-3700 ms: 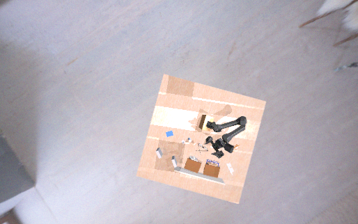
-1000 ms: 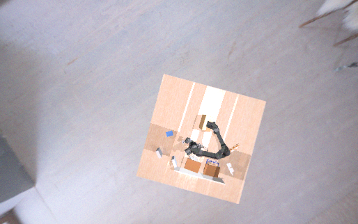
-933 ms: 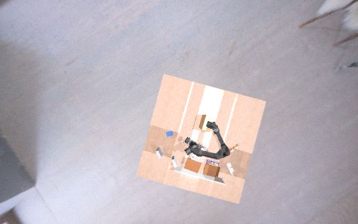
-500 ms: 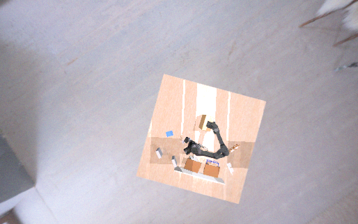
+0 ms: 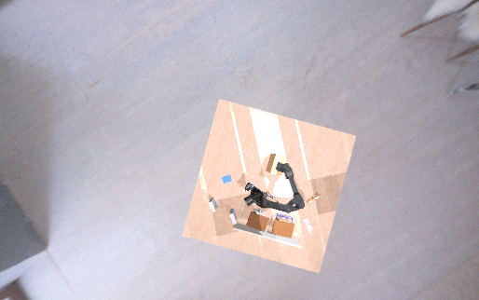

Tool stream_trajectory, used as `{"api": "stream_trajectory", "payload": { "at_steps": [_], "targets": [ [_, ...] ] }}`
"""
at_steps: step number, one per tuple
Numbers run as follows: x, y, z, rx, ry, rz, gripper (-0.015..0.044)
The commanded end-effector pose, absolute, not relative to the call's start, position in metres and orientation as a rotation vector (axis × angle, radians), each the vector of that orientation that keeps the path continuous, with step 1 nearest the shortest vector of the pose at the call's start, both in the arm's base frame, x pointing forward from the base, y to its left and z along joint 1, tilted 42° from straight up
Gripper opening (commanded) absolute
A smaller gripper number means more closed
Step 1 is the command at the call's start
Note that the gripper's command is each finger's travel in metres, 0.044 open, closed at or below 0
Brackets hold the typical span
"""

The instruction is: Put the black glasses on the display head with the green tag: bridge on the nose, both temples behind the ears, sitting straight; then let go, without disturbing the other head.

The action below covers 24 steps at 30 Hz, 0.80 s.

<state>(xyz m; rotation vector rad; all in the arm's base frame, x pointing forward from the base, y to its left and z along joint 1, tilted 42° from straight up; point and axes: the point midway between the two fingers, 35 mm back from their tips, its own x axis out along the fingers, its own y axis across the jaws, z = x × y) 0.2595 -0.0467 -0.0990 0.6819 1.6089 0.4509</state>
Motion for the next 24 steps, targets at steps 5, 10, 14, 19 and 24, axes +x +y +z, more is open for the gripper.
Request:
{"api": "stream_trajectory", "payload": {
  "at_steps": [5, 10, 14, 19, 24],
  "targets": [
    [0.257, -0.053, -0.105, 0.681, 1.615, 0.451, 0.0000],
    [0.257, -0.056, -0.108, 0.681, 1.615, 0.451, 0.0000],
    [0.256, -0.058, -0.110, 0.681, 1.615, 0.451, 0.0000],
    [0.255, -0.061, -0.113, 0.681, 1.615, 0.451, 0.0000],
    [0.254, -0.065, -0.116, 0.681, 1.615, 0.451, 0.0000]
  ]
}}
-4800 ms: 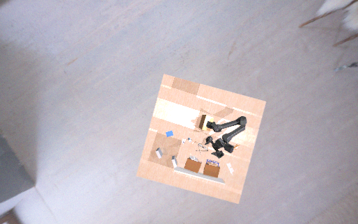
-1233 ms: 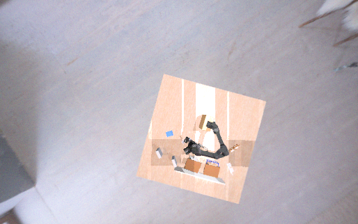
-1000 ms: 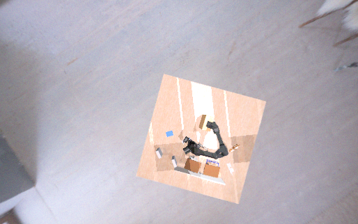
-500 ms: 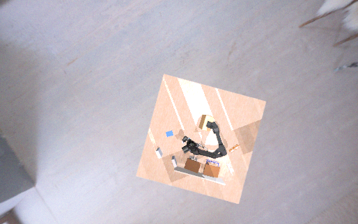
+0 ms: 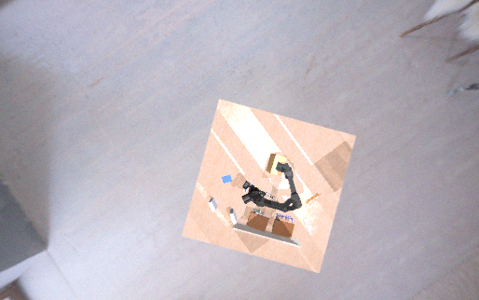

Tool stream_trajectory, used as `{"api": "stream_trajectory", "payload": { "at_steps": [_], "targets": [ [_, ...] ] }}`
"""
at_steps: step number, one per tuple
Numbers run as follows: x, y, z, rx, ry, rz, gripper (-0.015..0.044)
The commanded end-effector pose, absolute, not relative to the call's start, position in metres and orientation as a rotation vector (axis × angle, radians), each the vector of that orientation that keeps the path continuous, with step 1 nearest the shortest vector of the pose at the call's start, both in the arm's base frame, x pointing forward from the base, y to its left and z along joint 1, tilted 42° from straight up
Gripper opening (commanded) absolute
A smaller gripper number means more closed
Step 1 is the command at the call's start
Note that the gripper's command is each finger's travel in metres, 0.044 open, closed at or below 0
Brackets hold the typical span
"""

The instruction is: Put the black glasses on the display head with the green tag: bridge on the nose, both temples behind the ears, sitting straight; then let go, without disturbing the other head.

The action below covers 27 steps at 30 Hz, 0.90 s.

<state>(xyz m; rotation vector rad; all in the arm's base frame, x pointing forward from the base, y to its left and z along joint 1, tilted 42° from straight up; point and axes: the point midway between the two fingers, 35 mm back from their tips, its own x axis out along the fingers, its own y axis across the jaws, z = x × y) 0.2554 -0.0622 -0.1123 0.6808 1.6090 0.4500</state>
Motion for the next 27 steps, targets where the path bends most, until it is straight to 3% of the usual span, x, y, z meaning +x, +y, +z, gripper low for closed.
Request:
{"api": "stream_trajectory", "payload": {
  "at_steps": [1, 7, 15, 19, 27],
  "targets": [
    [0.254, -0.065, -0.116, 0.681, 1.615, 0.451, 0.0000],
    [0.253, -0.068, -0.116, 0.681, 1.615, 0.451, 0.0000],
    [0.265, -0.070, -0.044, 0.682, 1.616, 0.452, 0.0000],
    [0.265, -0.069, -0.041, 0.682, 1.616, 0.452, 0.0000],
    [0.266, -0.070, -0.047, 0.671, 1.609, 0.453, 0.0200]
  ]
}}
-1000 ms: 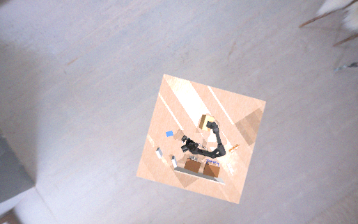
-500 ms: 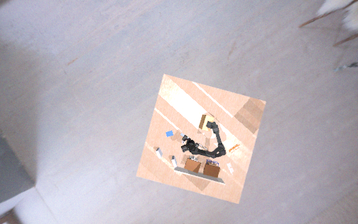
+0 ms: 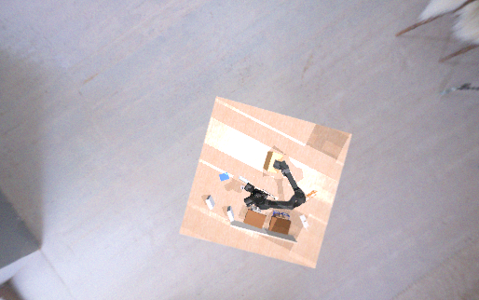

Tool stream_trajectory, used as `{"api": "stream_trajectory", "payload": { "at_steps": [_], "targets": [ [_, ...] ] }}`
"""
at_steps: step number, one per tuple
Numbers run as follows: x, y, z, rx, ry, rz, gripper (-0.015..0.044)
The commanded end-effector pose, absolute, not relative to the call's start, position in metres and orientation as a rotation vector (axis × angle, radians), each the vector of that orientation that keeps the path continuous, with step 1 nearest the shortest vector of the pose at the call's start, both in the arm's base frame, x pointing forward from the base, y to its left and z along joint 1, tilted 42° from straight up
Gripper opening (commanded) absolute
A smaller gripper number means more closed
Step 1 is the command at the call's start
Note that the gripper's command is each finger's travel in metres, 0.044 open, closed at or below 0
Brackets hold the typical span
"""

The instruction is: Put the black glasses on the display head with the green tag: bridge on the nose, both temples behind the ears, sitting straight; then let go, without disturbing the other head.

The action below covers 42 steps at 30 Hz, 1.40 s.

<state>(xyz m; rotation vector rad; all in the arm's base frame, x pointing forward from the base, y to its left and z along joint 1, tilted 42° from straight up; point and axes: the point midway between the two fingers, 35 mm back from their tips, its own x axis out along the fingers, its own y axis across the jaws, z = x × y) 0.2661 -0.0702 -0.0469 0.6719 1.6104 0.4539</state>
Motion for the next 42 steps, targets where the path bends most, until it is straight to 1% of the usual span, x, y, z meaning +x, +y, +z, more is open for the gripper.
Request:
{"api": "stream_trajectory", "payload": {
  "at_steps": [1, 14, 23, 32, 39, 42],
  "targets": [
    [0.266, -0.070, -0.047, 0.671, 1.609, 0.453, 0.0200],
    [0.269, -0.066, -0.045, 0.703, 1.624, 0.414, 0.0200],
    [0.292, 0.000, -0.018, 1.141, 1.748, -0.118, 0.0200],
    [0.295, 0.074, 0.013, 1.583, 1.774, -0.678, 0.0200],
    [0.290, 0.110, 0.028, 1.779, 1.762, -0.962, 0.0200],
    [0.289, 0.111, 0.029, 1.788, 1.761, -0.976, 0.0200]
  ]
}}
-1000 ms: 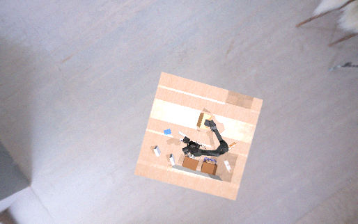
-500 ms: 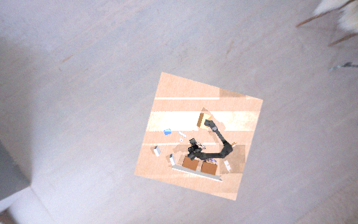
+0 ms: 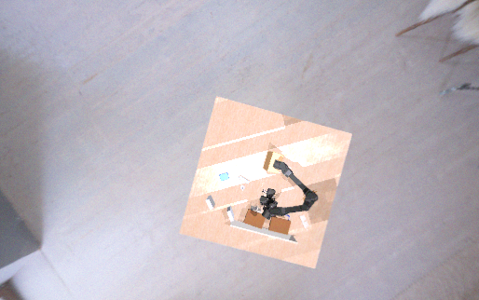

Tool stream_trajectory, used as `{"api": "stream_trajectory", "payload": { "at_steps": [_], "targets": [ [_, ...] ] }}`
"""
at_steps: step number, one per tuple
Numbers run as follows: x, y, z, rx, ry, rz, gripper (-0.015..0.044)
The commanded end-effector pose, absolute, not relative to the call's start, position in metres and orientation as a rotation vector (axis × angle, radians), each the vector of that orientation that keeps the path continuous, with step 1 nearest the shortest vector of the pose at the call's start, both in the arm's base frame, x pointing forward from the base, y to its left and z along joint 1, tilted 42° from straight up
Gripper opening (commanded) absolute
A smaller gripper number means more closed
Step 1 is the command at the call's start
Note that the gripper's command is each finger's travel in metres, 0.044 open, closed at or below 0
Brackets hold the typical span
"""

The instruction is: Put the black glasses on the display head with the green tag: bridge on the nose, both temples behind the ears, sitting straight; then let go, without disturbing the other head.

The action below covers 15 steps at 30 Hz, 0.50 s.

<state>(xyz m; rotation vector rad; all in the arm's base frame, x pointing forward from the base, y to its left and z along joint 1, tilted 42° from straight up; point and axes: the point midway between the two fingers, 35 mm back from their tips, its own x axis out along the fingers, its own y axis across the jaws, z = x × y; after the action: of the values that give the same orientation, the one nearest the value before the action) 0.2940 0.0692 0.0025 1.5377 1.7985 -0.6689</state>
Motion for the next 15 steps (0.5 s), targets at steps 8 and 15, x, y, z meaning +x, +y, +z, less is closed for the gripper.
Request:
{"api": "stream_trajectory", "payload": {
  "at_steps": [8, 15],
  "targets": [
    [0.2903, 0.1115, 0.0292, 1.788, 1.761, -0.976, 0.0200],
    [0.2913, 0.1114, 0.0290, 1.788, 1.761, -0.976, 0.0120]
  ]
}}
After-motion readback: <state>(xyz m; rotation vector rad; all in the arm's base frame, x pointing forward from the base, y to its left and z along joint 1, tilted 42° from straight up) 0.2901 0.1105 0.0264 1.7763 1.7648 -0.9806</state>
